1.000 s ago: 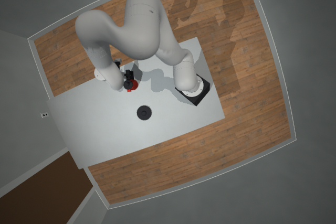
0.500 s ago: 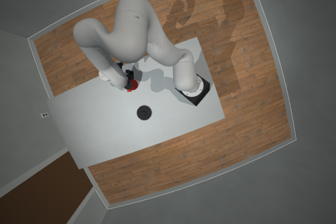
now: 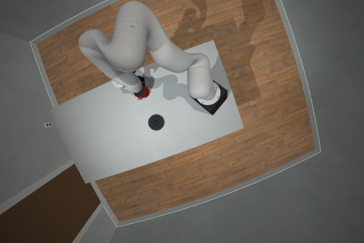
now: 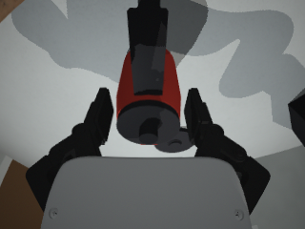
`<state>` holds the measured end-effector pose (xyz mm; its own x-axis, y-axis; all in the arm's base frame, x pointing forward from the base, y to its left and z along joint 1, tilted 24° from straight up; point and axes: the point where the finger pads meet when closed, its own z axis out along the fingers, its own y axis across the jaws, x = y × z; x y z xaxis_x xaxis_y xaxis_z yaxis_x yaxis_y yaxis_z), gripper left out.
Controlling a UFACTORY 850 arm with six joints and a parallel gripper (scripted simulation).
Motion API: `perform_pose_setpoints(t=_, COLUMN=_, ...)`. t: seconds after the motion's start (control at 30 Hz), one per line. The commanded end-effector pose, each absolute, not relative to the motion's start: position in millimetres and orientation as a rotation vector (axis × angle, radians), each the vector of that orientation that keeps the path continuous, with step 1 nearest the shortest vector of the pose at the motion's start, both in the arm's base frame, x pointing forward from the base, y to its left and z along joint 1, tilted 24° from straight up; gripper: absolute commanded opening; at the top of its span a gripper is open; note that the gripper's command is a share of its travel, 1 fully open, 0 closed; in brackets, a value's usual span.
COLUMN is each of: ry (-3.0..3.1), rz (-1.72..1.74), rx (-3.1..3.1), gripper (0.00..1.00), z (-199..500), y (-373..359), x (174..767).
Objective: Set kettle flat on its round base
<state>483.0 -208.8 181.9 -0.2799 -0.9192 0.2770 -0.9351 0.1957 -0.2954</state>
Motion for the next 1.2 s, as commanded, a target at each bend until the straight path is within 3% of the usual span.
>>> perform_pose_setpoints(t=0.0, ry=-2.398, rz=0.653, rx=1.86, gripper=0.81, z=171.9, y=-213.1, x=486.3)
perform_pose_setpoints(t=1.17, ry=-2.398, rz=0.653, rx=1.86, gripper=0.81, z=162.8, y=-216.6, x=488.5)
